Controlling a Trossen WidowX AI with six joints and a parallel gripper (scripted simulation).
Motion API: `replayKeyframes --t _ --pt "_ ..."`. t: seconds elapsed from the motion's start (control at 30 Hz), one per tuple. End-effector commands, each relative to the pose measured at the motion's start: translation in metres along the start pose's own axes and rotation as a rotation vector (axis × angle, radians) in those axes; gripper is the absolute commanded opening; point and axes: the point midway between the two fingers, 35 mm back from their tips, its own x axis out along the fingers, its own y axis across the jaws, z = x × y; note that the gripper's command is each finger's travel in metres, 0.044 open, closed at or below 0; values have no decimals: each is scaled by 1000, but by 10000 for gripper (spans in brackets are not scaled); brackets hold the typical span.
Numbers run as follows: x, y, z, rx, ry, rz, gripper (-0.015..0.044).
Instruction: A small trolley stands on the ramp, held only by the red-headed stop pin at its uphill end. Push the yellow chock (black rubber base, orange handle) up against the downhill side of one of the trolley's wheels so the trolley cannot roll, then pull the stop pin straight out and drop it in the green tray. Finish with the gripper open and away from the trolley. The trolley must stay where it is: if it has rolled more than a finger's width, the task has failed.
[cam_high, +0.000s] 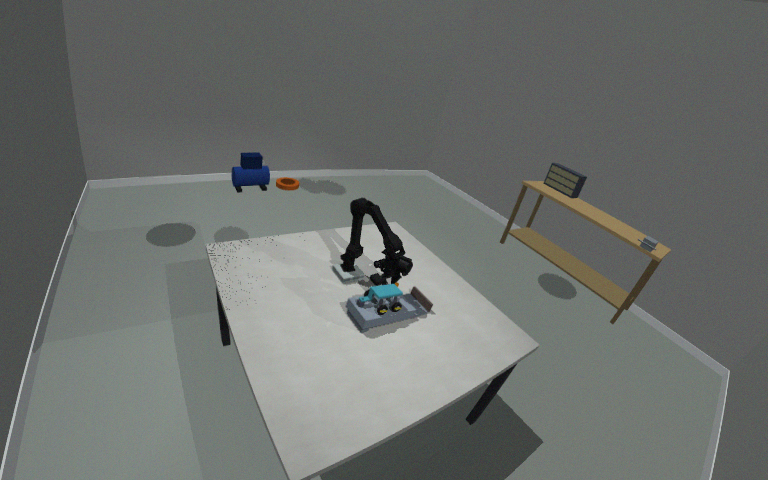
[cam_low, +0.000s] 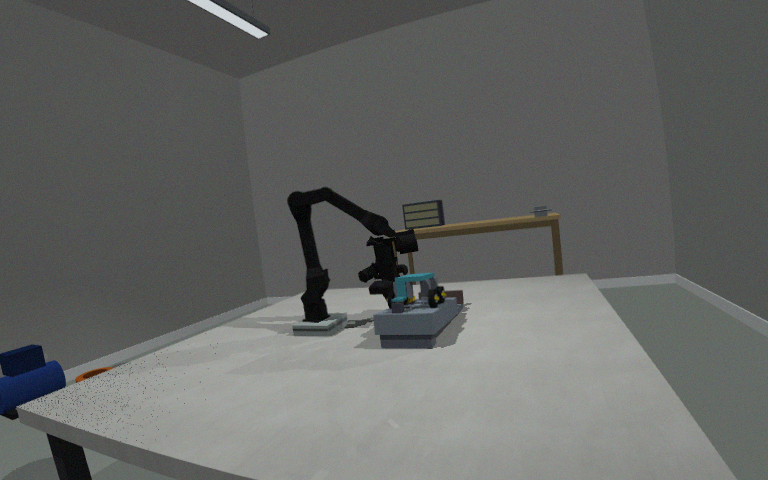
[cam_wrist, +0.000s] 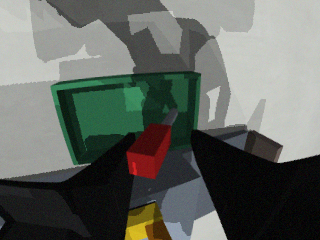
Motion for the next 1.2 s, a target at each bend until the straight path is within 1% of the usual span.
replayKeyframes --t 0.0,1.17 --pt "1 2 1 -6 -1 -6 190" --pt "9 25 -1 -6 -1 -4 190"
